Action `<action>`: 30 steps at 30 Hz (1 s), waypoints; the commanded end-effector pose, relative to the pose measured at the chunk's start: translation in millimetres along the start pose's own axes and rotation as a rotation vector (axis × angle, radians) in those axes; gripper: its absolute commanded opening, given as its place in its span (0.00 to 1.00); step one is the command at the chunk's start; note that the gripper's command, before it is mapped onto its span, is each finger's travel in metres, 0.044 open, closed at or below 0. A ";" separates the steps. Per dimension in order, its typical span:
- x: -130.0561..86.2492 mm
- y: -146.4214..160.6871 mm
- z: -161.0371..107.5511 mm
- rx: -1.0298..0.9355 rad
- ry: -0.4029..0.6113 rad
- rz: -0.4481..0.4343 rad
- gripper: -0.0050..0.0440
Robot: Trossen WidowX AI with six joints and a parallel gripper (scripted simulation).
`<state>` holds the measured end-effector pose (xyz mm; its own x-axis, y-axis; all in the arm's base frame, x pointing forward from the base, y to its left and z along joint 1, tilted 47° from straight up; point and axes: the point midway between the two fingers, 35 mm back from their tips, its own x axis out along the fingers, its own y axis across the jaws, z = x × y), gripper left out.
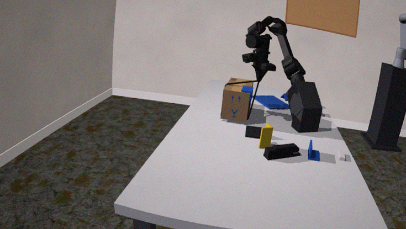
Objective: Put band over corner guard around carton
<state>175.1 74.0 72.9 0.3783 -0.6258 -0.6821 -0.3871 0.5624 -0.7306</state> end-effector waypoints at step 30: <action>-1.4 56.8 34.5 -0.013 0.019 0.006 0.10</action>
<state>185.9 119.4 39.8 0.3792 -0.6293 -0.6784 -0.3848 0.5595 -0.7341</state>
